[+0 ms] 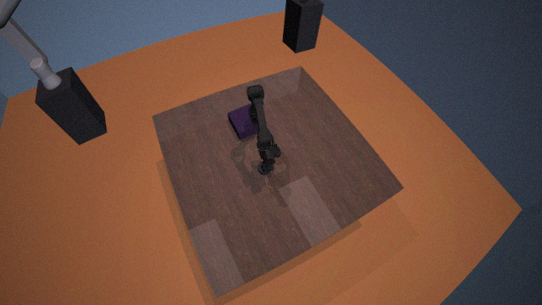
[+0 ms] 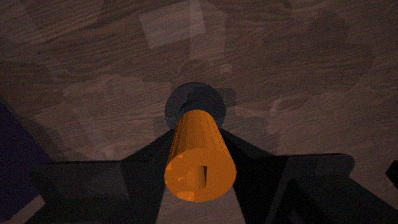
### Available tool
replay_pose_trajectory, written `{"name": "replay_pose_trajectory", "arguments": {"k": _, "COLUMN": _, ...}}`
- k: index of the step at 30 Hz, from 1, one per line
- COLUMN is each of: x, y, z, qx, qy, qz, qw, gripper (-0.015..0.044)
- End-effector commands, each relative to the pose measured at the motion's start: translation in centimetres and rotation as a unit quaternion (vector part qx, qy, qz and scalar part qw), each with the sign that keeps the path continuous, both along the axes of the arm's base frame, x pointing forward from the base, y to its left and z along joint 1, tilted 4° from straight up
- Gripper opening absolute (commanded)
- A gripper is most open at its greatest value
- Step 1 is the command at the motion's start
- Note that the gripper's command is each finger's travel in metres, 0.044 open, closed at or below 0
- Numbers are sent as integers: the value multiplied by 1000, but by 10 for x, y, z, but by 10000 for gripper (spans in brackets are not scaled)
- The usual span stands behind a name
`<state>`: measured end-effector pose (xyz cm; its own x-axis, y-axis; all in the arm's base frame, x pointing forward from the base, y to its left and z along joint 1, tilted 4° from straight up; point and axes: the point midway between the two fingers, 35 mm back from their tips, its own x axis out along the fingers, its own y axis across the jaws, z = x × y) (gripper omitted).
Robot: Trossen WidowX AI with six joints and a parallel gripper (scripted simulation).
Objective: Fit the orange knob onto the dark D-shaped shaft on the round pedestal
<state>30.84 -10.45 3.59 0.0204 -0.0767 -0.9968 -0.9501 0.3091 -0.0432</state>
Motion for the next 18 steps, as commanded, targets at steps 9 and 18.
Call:
{"name": "replay_pose_trajectory", "arguments": {"k": 9, "x": 3, "y": 0, "z": 3, "qx": -1, "qy": -3, "qz": 3, "qw": 1000, "gripper": 0}}
{"name": "replay_pose_trajectory", "arguments": {"k": 18, "x": 4, "y": -1, "z": 6, "qx": -3, "qy": 5, "qz": 102, "qw": 995, "gripper": 0}}
